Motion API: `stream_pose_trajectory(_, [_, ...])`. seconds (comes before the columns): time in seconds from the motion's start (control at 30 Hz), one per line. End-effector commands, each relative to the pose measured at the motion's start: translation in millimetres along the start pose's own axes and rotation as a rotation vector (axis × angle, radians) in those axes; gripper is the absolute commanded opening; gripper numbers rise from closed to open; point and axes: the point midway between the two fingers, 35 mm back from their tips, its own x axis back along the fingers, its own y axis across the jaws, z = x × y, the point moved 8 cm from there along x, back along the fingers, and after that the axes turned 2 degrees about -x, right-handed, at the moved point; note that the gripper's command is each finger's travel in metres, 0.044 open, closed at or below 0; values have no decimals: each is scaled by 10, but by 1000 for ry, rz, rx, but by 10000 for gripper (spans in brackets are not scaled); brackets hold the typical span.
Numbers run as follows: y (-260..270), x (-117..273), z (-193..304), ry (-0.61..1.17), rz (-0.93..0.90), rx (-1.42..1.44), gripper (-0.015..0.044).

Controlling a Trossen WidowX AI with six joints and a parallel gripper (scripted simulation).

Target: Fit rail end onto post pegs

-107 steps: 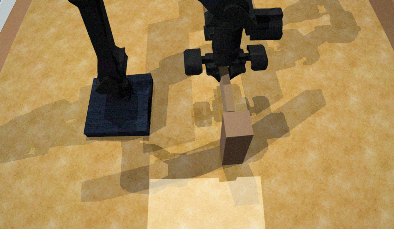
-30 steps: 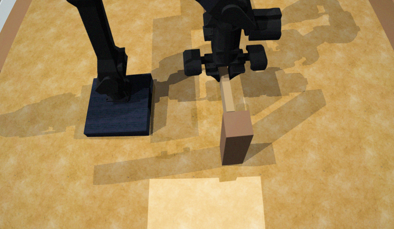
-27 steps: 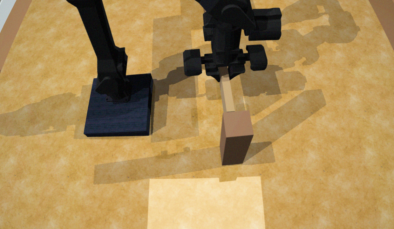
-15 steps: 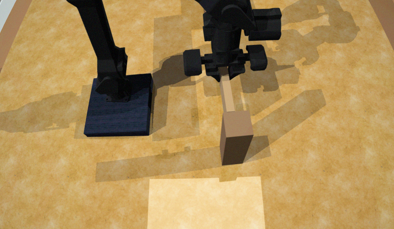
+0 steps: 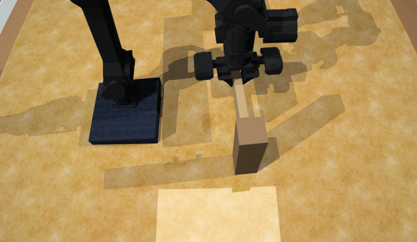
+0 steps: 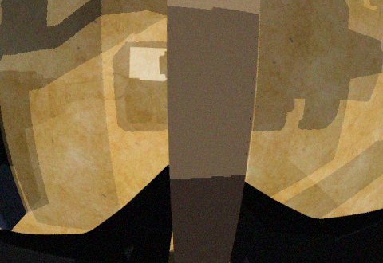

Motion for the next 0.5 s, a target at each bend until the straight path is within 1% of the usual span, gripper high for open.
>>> stream_pose_trajectory(0.0, [-1, 23, 1, -1, 4, -1, 0])
stream_pose_trajectory(0.47, [0, 8, 39, -1, 4, -1, 0])
